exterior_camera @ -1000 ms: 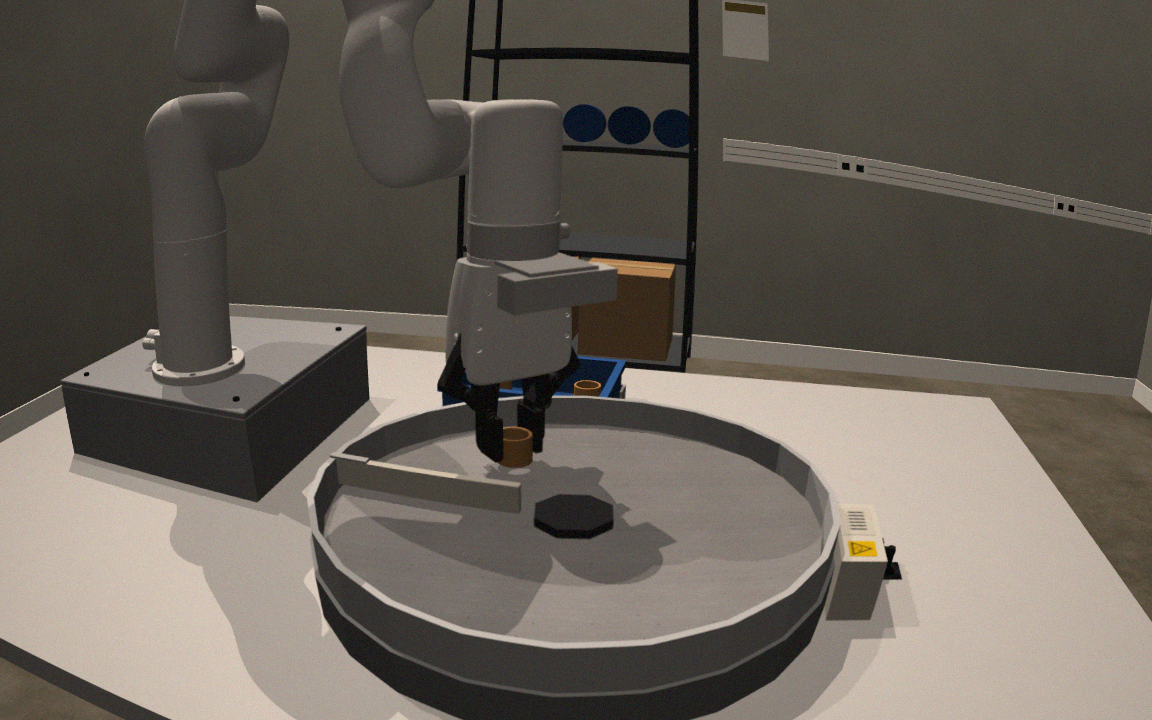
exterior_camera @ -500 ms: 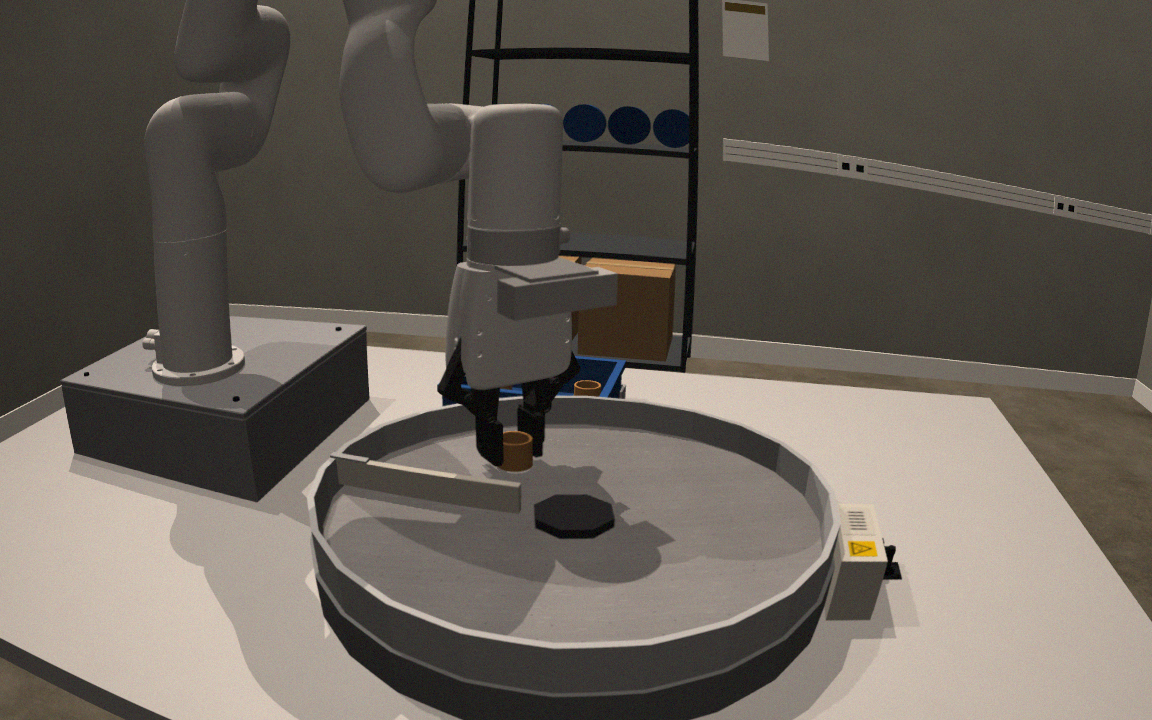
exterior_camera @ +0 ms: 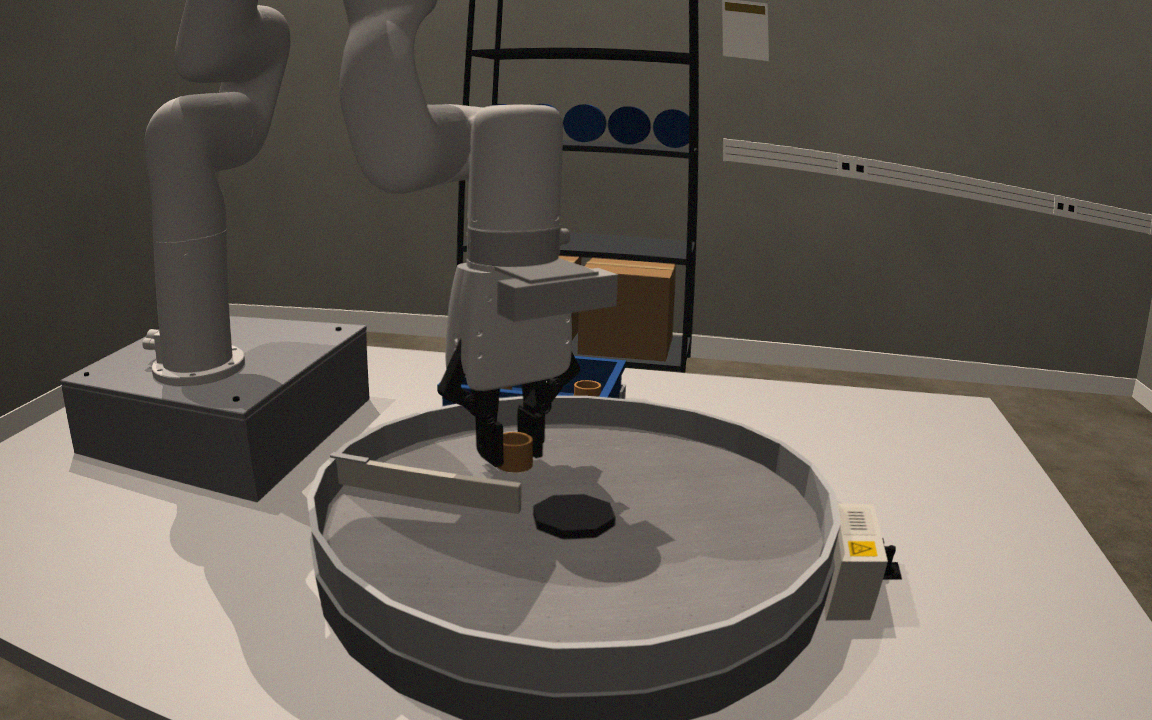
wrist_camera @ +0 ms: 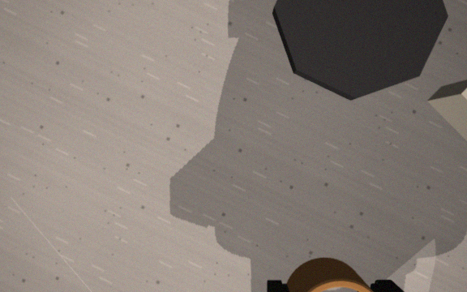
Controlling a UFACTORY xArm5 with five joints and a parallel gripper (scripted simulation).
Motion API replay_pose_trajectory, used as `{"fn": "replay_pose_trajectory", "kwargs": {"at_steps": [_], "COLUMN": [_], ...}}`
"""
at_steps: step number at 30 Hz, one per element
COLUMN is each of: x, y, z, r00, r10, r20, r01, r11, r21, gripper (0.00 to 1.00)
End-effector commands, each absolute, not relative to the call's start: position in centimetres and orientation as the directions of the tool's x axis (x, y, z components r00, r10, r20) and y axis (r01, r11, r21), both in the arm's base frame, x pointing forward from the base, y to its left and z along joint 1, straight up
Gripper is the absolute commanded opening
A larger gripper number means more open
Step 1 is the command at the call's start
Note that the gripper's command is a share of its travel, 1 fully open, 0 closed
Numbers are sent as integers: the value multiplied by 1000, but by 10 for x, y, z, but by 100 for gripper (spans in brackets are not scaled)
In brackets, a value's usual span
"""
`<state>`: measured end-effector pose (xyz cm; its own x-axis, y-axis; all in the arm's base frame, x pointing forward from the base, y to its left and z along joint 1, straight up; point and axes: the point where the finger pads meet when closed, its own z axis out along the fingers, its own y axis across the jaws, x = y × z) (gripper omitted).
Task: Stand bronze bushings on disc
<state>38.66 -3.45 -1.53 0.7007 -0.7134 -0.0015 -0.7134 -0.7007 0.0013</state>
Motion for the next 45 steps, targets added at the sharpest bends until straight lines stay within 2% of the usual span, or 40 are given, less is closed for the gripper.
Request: {"fn": "replay_pose_trajectory", "kwargs": {"at_steps": [1, 36, 45], "x": [388, 388, 388], "y": [-35, -35, -35], "z": [-14, -14, 9], "r00": [701, 701, 701], "r10": [-713, -713, -713], "r20": [1, 1, 1], "r01": [-713, -713, -713], "r11": [-701, -701, -701], "r21": [-1, -1, -1], "gripper": [42, 42, 42]}}
